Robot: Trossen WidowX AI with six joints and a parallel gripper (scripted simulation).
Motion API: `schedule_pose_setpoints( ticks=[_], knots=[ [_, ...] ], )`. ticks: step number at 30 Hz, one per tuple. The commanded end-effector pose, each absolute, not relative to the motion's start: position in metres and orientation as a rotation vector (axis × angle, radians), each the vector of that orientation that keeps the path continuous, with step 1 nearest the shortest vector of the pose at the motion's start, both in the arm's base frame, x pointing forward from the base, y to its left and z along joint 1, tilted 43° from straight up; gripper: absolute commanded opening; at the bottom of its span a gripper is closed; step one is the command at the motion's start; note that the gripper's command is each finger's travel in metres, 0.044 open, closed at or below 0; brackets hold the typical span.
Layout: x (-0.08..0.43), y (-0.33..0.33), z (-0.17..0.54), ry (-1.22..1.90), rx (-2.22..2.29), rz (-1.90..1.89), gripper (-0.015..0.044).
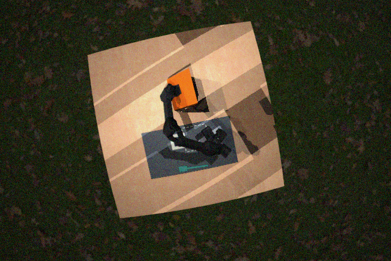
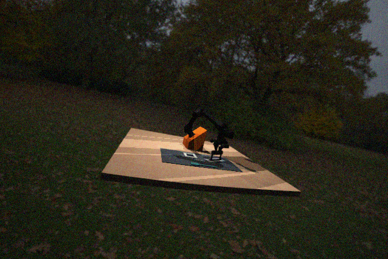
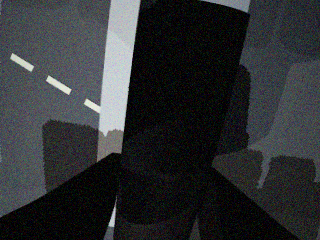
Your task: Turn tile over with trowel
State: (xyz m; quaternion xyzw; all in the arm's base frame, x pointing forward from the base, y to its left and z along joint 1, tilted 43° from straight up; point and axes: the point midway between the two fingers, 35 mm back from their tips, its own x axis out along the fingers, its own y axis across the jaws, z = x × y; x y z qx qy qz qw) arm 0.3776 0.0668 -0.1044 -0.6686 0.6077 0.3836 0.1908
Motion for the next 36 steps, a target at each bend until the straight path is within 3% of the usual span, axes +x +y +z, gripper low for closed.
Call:
schedule_pose_setpoints(
  ticks=[1,7,25,36],
  knots=[
    [0.378,0.064,-0.105,1.718,-1.861,1.049,0.013],
    [0.378,0.064,-0.105,1.718,-1.861,1.049,0.027],
    [0.378,0.064,-0.105,1.718,-1.861,1.049,0.027],
    [0.377,0.094,-0.071,1.718,-1.86,1.05,0.027]
  ],
)
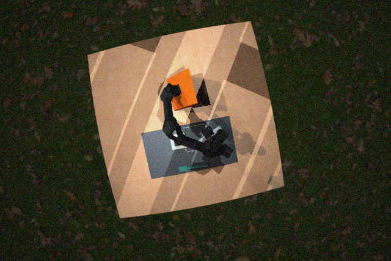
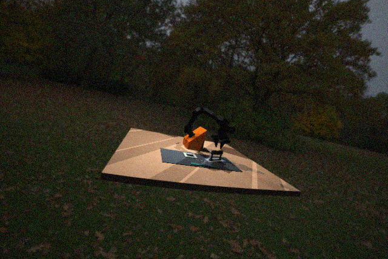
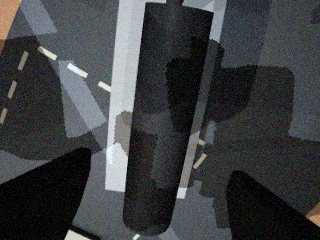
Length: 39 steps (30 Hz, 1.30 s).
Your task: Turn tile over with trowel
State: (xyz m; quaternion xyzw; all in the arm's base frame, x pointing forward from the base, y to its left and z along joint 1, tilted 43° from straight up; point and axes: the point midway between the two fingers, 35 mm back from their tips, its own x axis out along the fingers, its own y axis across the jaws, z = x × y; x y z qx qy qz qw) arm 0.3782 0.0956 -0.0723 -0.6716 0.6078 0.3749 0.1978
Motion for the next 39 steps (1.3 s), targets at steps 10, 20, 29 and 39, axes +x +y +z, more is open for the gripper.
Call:
schedule_pose_setpoints(
  ticks=[10,20,29,39],
  knots=[
    [0.379,0.104,-0.069,1.682,-1.828,0.95,0.03],
    [0.382,0.107,-0.082,1.623,-1.685,0.718,0.03],
    [0.384,0.11,-0.092,1.556,-1.535,0.527,0.03],
    [0.385,0.114,-0.102,1.465,-1.341,0.329,0.03]
  ],
)
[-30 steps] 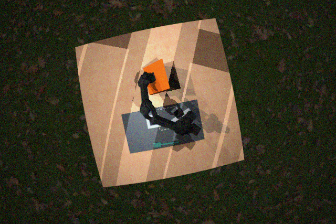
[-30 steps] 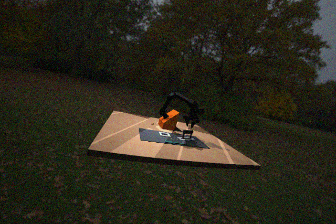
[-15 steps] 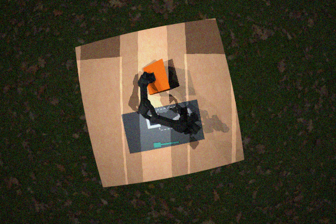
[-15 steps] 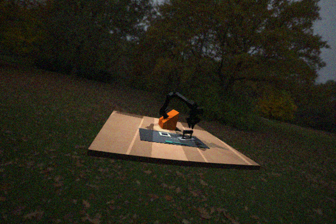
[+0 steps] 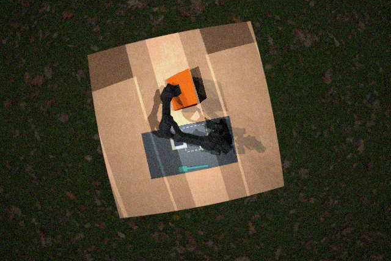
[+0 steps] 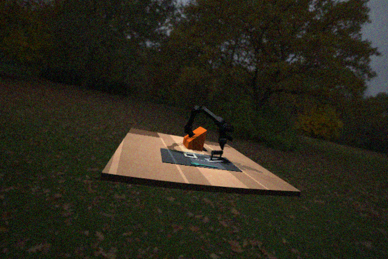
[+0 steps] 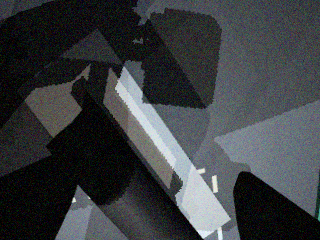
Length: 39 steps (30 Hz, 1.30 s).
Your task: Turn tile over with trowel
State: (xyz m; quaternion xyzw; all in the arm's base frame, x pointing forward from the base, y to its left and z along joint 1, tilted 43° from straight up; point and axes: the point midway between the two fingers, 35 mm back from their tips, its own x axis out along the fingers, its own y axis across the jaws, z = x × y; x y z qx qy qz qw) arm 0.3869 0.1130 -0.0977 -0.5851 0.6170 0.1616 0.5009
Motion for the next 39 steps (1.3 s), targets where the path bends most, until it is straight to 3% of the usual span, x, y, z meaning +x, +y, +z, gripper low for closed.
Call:
schedule_pose_setpoints(
  ticks=[1,39],
  knots=[
    [0.385,0.114,-0.103,1.455,-1.32,0.311,0.03],
    [0.377,0.126,-0.118,1.039,-0.413,-0.21,0.03]
  ],
)
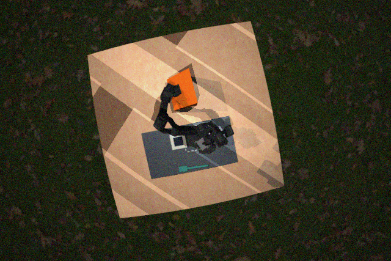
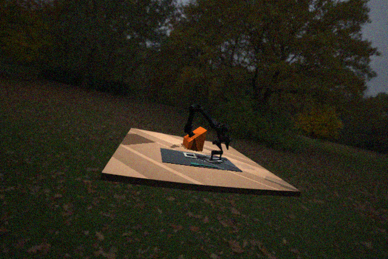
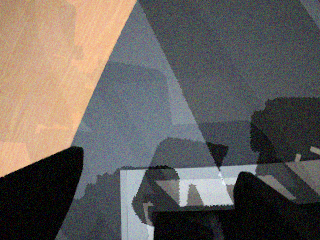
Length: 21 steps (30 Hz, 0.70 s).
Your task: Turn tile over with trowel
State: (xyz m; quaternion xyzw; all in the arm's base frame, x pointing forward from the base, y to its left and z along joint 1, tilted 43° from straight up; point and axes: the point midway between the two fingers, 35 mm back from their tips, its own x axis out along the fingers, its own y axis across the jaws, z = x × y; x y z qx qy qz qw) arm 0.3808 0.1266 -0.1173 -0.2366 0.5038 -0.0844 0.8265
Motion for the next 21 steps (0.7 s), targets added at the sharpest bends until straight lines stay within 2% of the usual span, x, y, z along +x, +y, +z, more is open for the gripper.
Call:
schedule_pose_setpoints(
  ticks=[1,21],
  knots=[
    [0.376,0.126,-0.118,1.028,-0.387,-0.22,0.03],
    [0.365,0.125,-0.11,0.847,0.034,-0.346,0.03]
  ],
)
